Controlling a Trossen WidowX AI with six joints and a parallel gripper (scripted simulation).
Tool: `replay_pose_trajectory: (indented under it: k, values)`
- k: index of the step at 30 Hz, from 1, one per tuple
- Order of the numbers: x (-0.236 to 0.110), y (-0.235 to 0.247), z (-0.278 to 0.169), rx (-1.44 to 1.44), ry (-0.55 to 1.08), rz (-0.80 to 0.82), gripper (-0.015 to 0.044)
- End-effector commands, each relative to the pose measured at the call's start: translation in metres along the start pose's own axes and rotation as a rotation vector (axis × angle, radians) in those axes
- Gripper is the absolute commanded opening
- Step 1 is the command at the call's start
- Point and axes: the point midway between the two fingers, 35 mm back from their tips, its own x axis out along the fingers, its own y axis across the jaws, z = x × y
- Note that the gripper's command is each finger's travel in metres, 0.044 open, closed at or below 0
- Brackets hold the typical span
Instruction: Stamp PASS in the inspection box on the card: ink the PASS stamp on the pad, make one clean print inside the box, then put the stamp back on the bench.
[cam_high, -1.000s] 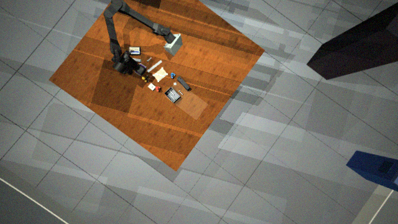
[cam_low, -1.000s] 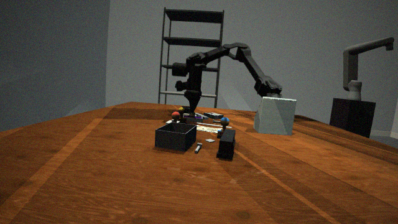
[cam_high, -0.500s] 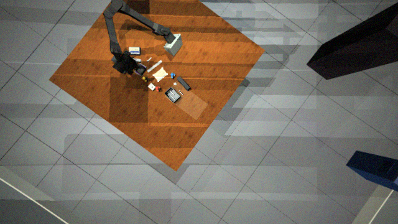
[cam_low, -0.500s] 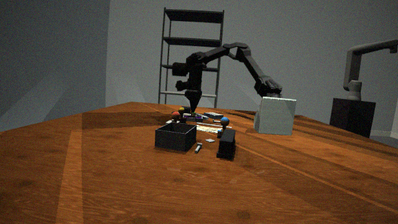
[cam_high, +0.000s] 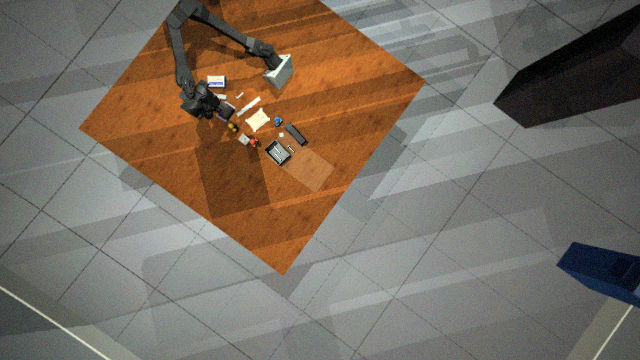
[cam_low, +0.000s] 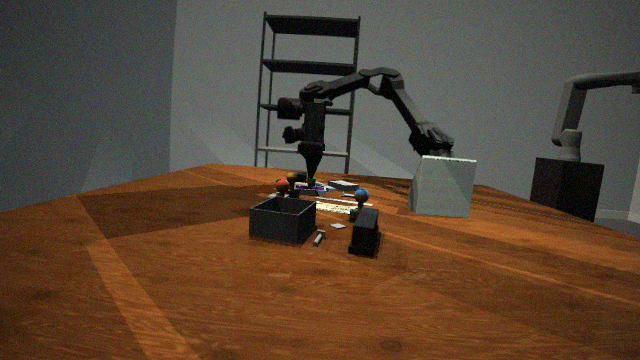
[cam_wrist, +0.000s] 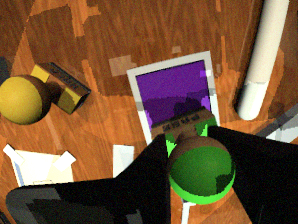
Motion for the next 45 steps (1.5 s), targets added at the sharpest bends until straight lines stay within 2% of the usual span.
replay_pose_trajectory:
  k: [1,27,45]
  values:
    - [-0.007,-0.001,0.003,0.006,-0.007,-0.001,0.0000]
    - [-0.046,0.000,0.002,0.000,-0.007,0.000,0.0000]
    - [-0.049,0.076,-0.021,-0.594,-0.016,0.021,0.0000]
